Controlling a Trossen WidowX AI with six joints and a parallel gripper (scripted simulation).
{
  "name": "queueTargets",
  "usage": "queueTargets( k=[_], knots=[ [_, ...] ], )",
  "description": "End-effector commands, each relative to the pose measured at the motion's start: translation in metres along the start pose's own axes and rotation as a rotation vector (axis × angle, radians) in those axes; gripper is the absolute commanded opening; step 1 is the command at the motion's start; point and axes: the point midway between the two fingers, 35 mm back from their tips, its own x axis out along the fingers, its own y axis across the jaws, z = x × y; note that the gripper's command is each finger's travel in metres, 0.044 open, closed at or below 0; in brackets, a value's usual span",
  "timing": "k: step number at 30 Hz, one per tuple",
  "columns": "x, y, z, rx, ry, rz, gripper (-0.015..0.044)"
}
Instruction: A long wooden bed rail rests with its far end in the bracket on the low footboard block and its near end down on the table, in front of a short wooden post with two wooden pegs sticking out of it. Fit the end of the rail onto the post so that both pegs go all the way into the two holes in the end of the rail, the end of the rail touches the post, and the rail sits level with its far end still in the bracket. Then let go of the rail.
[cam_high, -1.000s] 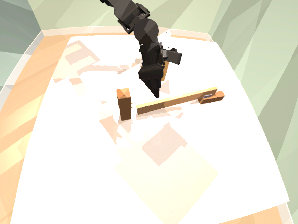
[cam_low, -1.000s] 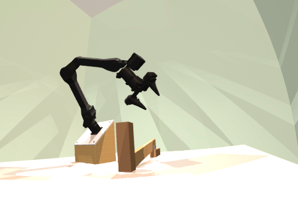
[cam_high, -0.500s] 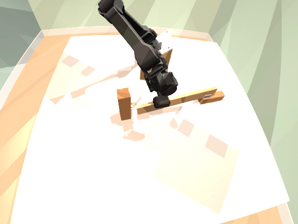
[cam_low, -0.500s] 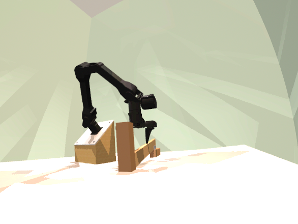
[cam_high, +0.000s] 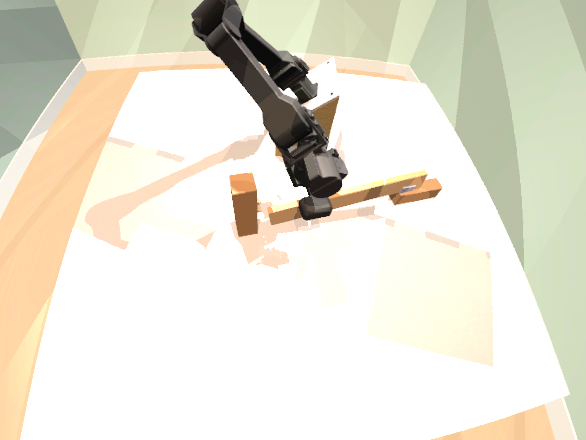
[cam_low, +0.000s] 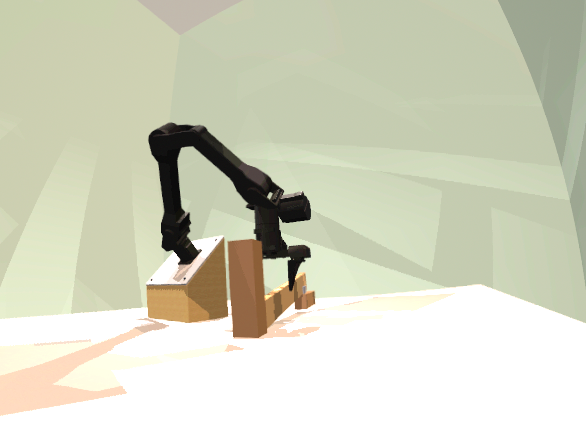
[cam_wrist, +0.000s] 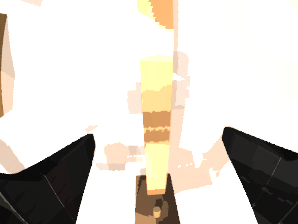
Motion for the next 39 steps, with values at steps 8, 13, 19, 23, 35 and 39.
queueTargets(
  k=[8, 13, 19, 23, 35, 39],
  knots=[
    [0.019, 0.000, 0.000, -0.005, 0.003, 0.004, 0.0440],
    [0.027, 0.000, -0.001, -0.005, 0.004, 0.004, 0.0440],
    [0.037, 0.001, -0.001, -0.005, 0.005, 0.005, 0.0440],
    [0.043, 0.001, -0.001, -0.005, 0.006, 0.005, 0.0440],
    [0.055, 0.003, -0.002, -0.005, 0.007, 0.006, 0.0361],
    [0.055, 0.003, -0.002, -0.005, 0.007, 0.006, 0.0256]
  ],
)
